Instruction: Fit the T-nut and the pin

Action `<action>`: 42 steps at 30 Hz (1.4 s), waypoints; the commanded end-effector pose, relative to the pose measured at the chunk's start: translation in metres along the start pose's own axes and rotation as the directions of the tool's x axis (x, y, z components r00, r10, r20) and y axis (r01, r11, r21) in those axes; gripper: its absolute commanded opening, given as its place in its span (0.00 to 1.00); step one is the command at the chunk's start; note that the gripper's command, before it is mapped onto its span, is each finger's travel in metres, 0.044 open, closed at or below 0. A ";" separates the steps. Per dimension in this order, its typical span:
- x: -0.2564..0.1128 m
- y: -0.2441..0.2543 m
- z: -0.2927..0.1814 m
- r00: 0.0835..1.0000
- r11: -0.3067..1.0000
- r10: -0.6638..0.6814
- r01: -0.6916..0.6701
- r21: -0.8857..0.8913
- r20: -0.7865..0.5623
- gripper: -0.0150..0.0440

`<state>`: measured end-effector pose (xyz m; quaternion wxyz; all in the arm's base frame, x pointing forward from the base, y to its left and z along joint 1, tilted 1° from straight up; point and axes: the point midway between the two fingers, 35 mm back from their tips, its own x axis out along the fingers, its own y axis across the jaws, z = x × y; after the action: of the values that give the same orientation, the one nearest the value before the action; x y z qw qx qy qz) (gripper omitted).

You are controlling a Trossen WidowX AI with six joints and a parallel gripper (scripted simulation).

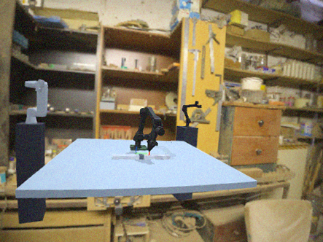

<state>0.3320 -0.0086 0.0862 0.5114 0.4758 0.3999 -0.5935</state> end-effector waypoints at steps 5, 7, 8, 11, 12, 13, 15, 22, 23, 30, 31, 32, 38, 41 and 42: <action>-0.068 0.002 0.030 0.968 0.986 0.019 -0.060 -0.157 -0.249 0.90; -0.068 0.004 0.032 0.968 0.986 0.019 -0.060 -0.157 -0.249 0.99; -0.068 0.005 0.034 0.968 0.986 0.019 -0.060 -0.157 -0.249 1.00; -0.068 0.005 0.034 0.968 0.986 0.019 -0.060 -0.157 -0.249 1.00; -0.068 0.005 0.034 0.968 0.986 0.019 -0.060 -0.157 -0.249 1.00; -0.068 0.005 0.034 0.968 0.986 0.019 -0.060 -0.157 -0.249 1.00; -0.067 0.002 0.037 0.969 0.975 0.019 -0.073 -0.209 -0.248 1.00; -0.063 -0.035 0.069 0.969 0.705 0.016 -0.185 -0.685 -0.245 1.00; -0.062 -0.041 0.073 0.970 0.644 0.016 -0.197 -0.739 -0.244 1.00; -0.055 -0.083 0.094 0.970 0.117 0.012 -0.242 -0.963 -0.243 1.00; -0.053 -0.089 0.096 0.970 0.034 0.012 -0.243 -0.969 -0.243 1.00; -0.052 -0.095 0.098 0.970 -0.049 0.011 -0.242 -0.969 -0.242 1.00; -0.046 -0.117 0.104 0.970 -0.331 0.009 -0.226 -0.916 -0.242 1.00; -0.046 -0.117 0.104 0.970 -0.331 0.009 -0.226 -0.916 -0.242 1.00; -0.046 -0.117 0.104 0.970 -0.331 0.009 -0.226 -0.916 -0.242 1.00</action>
<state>0.2373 -0.0750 0.1644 0.7154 0.0948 0.6866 -0.0882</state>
